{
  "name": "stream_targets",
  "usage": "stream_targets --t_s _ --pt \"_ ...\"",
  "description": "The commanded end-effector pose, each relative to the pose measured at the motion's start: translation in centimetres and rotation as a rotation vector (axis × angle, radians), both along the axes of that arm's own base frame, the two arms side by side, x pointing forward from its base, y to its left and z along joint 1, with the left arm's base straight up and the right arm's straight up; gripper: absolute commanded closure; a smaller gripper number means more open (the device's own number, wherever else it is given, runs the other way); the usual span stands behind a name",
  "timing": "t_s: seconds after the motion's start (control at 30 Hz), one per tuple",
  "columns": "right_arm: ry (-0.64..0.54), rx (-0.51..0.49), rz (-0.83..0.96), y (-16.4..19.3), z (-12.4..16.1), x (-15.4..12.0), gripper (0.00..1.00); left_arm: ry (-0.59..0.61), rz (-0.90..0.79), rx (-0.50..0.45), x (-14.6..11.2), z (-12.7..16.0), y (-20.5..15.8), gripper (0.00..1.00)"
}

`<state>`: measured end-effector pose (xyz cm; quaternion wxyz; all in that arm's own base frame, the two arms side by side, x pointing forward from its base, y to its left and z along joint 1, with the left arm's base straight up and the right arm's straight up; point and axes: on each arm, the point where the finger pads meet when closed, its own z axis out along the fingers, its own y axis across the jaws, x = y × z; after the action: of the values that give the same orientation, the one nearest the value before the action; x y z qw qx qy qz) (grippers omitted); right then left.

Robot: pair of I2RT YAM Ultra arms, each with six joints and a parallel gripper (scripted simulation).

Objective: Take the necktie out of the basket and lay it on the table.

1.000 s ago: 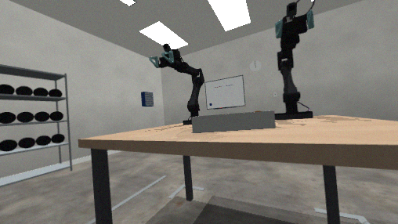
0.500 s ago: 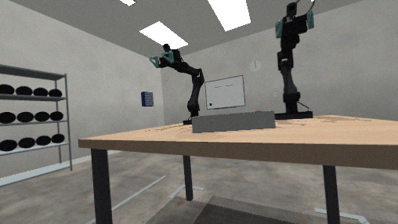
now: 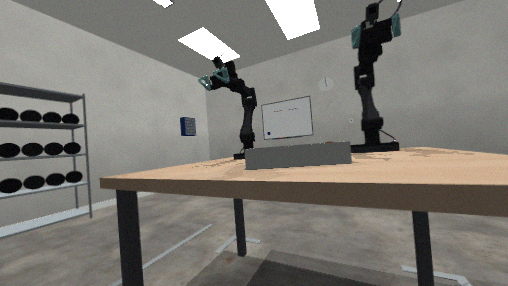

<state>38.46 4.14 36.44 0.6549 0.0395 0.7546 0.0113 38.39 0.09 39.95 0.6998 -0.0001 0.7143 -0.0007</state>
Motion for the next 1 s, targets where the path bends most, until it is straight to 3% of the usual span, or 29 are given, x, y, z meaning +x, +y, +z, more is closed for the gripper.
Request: stream_targets --t_s 0.0,0.47,0.97 --pt "0.049 0.068 -0.109 0.0 -0.5 0.1 0.06 0.000 0.000 0.000 0.0 0.0 0.0 0.00" --pt "0.285 0.269 -0.326 5.9 -5.9 0.2 0.10 0.000 0.000 0.000 0.0 0.0 0.0 0.00" --pt "0.634 0.566 -0.645 14.6 -13.8 0.3 0.14 0.000 0.000 0.000 0.0 0.0 0.0 0.00"
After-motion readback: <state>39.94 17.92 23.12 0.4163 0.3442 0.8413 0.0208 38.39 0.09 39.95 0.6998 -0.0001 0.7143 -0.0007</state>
